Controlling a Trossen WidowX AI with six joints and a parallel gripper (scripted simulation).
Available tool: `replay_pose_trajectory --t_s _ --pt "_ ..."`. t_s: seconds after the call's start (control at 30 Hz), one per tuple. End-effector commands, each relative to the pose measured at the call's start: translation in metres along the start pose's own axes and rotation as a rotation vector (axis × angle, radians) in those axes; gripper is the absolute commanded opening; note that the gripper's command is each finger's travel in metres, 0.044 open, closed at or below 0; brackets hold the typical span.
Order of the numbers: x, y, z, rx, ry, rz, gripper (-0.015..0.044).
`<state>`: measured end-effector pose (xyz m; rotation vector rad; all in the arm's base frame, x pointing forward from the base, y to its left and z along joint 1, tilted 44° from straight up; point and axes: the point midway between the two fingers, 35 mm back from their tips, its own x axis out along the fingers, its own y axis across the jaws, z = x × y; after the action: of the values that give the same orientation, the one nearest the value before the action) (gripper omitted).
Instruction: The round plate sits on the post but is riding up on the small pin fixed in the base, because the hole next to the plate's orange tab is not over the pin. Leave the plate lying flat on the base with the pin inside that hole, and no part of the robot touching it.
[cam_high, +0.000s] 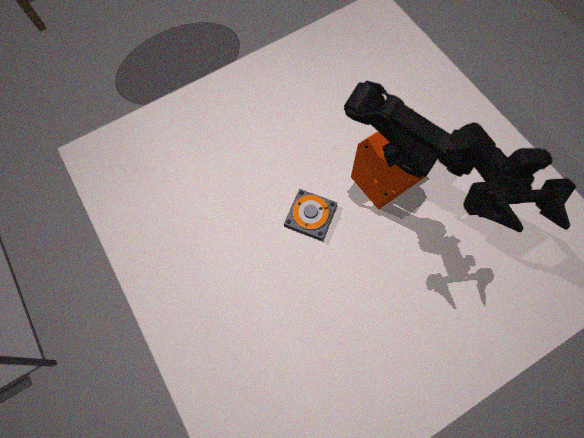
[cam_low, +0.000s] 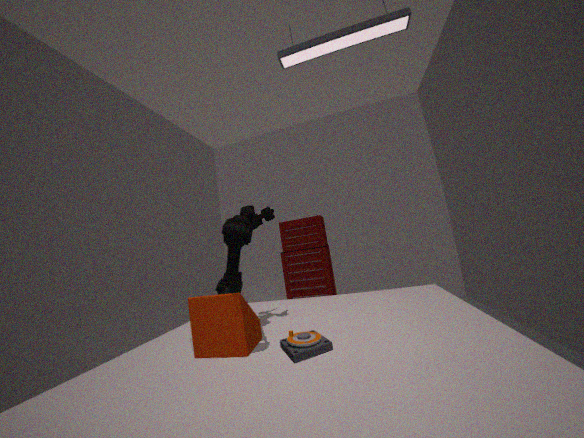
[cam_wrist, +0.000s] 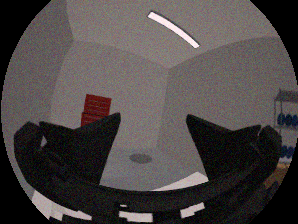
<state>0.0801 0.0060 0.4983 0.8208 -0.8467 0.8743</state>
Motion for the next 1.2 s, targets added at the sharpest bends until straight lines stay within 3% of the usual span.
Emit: replay_pose_trajectory --t_s 0.0,0.23,0.33,0.47,0.6,0.77,0.83,1.03,1.17 --pt "0.0 0.003 -0.001 -0.011 0.001 0.007 0.0374" --pt "0.011 0.083 -0.072 -0.404 0.138 0.241 0.019" --pt "0.012 0.093 -0.098 -0.485 0.196 0.288 0.0111" --pt "0.009 0.096 -0.175 -0.675 0.394 0.391 0.0006" --pt "0.002 0.082 -0.222 -0.764 0.541 0.429 0.0" --pt "-0.023 0.023 -0.305 -0.872 0.88 0.442 0.0" --pt "-0.028 0.013 -0.314 -0.879 0.929 0.438 0.0" --pt "-0.089 -0.088 -0.37 -0.842 1.374 0.331 0.0" --pt "-0.117 -0.132 -0.372 -0.764 1.525 0.189 0.0"
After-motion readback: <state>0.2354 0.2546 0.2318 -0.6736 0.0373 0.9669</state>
